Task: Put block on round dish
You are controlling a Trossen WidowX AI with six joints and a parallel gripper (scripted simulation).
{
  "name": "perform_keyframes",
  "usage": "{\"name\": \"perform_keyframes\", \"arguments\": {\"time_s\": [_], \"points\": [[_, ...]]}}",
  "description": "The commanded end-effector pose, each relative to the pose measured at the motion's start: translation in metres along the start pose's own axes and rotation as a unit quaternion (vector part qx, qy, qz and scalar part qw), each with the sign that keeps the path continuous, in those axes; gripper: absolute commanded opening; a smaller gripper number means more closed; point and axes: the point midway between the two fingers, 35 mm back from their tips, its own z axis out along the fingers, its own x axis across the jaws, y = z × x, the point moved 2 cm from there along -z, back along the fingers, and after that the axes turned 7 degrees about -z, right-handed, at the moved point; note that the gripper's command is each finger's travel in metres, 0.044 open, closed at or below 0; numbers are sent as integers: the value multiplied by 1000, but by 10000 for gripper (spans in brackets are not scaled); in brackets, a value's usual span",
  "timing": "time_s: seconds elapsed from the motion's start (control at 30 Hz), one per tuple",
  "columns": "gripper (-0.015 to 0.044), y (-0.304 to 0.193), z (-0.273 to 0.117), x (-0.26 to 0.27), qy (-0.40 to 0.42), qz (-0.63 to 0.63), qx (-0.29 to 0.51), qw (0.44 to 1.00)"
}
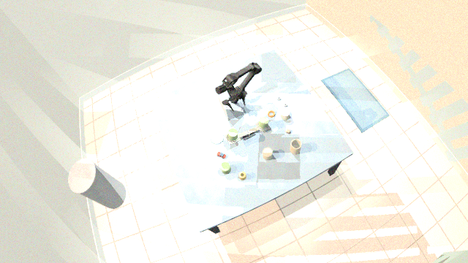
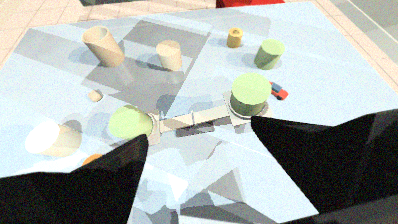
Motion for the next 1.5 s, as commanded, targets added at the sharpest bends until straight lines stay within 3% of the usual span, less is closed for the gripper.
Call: {"name": "perform_keyframes", "arguments": {"time_s": [0.0, 0.7, 1.47], "points": [[440, 2, 6, 4, 7, 19, 15, 1000], [440, 29, 69, 44, 7, 268, 178, 947], [440, 44, 135, 103, -136, 549, 290, 772]]}}
